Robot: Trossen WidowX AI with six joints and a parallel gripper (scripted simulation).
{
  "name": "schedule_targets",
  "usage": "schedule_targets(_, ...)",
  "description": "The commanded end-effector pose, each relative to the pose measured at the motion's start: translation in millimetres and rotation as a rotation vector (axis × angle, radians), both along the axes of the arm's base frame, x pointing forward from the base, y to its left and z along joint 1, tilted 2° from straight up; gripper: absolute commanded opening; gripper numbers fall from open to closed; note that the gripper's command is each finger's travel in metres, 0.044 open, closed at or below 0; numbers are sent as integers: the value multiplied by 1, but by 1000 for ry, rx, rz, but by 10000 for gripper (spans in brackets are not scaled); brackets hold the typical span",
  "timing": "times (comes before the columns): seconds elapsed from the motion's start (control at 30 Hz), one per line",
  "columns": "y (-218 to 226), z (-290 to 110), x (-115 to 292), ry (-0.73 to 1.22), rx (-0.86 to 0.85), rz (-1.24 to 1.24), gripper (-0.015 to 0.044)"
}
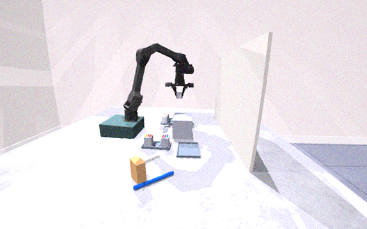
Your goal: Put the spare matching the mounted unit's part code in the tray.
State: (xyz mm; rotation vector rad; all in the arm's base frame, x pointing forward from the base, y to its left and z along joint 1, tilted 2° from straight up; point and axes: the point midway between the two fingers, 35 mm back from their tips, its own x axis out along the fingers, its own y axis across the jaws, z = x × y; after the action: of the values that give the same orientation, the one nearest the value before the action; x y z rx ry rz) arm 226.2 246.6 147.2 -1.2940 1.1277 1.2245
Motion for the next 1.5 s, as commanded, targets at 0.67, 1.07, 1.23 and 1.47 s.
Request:
schedule_targets(0.67, -106, 6, 85, -12, -7, -81, 0)
schedule_targets(1.07, -162, 8, 108, -11, -22, -154, 0)
schedule_targets(1.23, -190, 8, 116, -9, -27, -167, 0)
schedule_targets(1.47, -224, 10, 125, -8, -27, -136, 0)
